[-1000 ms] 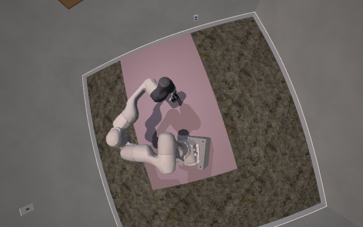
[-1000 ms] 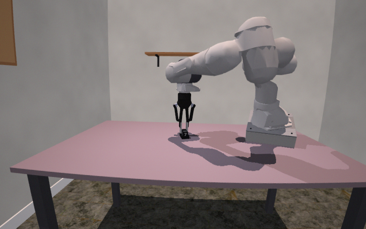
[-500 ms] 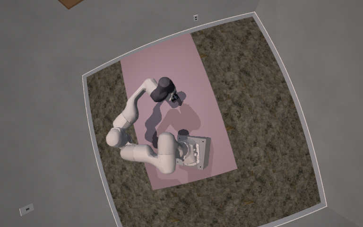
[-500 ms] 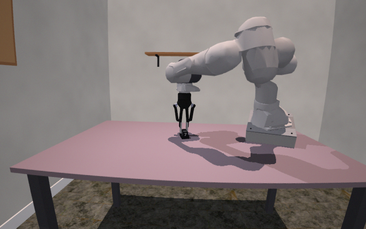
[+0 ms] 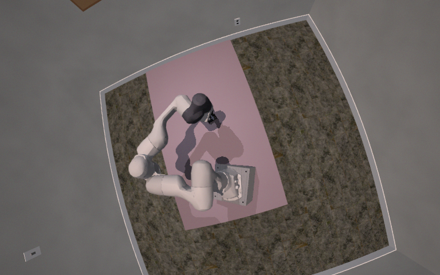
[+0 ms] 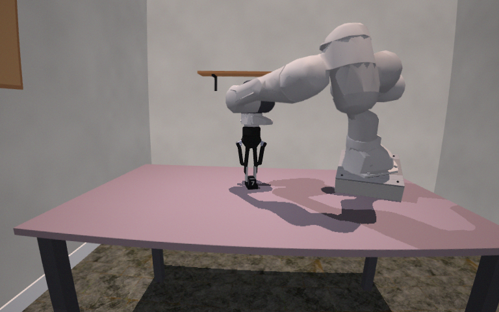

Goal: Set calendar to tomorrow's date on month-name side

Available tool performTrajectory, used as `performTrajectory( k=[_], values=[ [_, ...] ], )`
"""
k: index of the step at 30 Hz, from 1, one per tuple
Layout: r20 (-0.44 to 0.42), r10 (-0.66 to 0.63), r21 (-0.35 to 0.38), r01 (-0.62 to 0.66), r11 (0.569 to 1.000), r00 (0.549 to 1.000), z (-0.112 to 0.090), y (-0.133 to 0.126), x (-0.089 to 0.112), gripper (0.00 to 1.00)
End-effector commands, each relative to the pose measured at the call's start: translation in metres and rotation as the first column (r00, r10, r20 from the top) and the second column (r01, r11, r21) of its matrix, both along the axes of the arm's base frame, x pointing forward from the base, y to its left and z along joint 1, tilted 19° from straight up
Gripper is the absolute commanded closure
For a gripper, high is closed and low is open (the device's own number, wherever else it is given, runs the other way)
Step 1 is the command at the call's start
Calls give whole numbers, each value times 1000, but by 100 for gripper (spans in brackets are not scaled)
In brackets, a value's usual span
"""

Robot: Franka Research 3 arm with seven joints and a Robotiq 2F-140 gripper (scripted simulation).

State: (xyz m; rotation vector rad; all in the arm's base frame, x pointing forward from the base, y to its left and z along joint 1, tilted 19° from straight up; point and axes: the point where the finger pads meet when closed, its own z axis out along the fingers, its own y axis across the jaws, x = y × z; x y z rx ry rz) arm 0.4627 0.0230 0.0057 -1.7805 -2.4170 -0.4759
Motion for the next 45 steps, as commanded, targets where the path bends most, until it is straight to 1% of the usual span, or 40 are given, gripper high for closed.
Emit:
performTrajectory(
  k=[1, 35, 36, 38, 39, 44, 45],
  values=[
    [1, -1, -3, 1, 1000, 1000, -1, -1, 1, 84],
    [1, -1, -3, 1, 1000, 1000, -1, -1, 1, 84],
    [1, -1, -3, 1, 1000, 1000, -1, -1, 1, 82],
    [1, -1, -3, 1, 1000, 1000, -1, -1, 1, 82],
    [1, -1, -3, 1, 1000, 1000, -1, -1, 1, 79],
    [1, -1, -3, 1, 1000, 1000, -1, -1, 1, 77],
    [1, -1, -3, 1, 1000, 1000, -1, -1, 1, 74]
  ],
)
